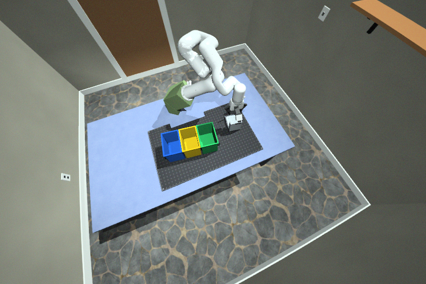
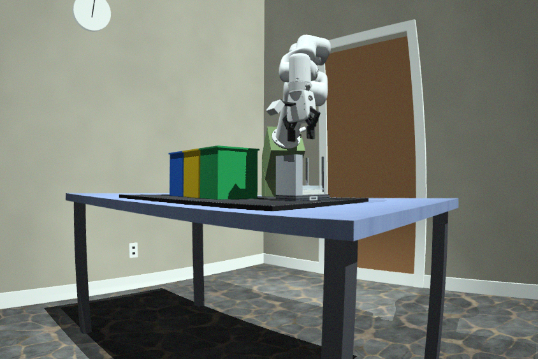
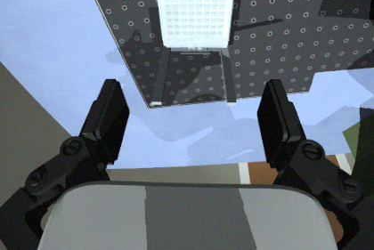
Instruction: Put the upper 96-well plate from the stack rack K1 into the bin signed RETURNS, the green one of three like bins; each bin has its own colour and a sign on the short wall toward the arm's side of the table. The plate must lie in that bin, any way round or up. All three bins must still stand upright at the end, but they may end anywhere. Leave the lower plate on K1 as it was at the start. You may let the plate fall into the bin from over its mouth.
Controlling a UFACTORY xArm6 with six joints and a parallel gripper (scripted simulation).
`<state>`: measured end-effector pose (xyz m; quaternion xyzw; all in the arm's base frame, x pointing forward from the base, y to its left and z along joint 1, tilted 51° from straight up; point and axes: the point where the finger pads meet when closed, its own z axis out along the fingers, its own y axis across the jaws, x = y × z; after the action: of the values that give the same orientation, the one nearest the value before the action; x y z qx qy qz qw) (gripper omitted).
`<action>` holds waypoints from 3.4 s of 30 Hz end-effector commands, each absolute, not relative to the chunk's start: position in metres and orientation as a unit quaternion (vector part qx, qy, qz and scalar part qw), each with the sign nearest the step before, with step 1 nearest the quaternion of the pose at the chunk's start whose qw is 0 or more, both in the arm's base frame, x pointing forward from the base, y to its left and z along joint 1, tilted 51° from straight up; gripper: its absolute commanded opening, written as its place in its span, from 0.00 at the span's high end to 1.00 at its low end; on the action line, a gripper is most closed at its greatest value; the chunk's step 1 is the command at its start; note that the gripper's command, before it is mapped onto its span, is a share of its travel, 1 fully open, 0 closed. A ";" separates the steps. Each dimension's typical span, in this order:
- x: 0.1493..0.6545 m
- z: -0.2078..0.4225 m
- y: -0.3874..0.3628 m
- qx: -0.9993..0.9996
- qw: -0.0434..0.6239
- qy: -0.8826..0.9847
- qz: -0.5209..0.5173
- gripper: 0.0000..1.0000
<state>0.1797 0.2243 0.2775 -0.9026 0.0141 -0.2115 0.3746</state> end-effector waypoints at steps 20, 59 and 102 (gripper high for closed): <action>0.195 0.256 0.250 -0.902 0.375 0.014 -0.212 0.00; 0.218 0.219 0.289 -0.902 0.375 0.014 -0.212 0.00; 0.233 0.192 0.316 -0.903 0.374 0.014 -0.211 0.00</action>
<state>0.2329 0.3153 0.1923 -0.9157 0.0252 -0.2165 0.3377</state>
